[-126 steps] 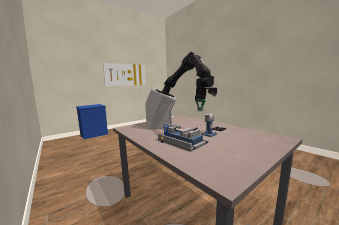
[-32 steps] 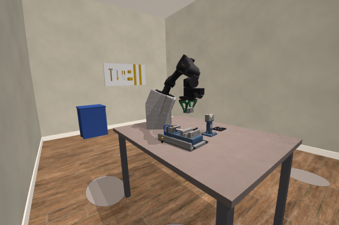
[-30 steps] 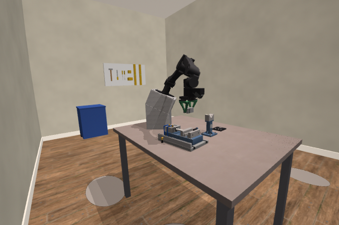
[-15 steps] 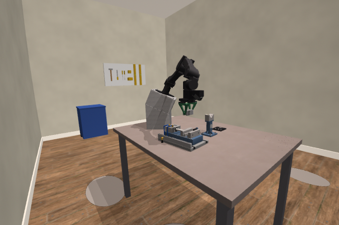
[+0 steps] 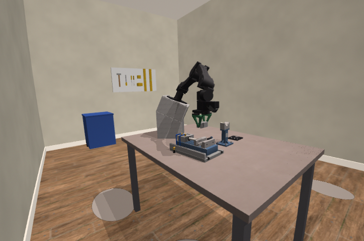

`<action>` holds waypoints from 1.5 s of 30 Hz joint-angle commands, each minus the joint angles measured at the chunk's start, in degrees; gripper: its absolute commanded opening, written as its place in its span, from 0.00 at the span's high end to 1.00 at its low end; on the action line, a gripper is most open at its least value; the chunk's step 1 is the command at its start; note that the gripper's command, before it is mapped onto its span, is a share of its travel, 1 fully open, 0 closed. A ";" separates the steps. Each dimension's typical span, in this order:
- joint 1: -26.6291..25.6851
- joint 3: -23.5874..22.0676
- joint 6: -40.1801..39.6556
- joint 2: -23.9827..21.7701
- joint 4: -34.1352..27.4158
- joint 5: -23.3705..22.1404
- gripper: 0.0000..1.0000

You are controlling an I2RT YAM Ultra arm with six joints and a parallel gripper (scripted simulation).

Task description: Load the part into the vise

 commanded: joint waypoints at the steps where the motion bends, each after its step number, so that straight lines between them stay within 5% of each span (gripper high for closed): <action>1: -0.49 0.63 0.75 0.60 1.69 0.20 1.00; 45: 1.20 2.55 2.38 4.63 5.66 0.23 1.00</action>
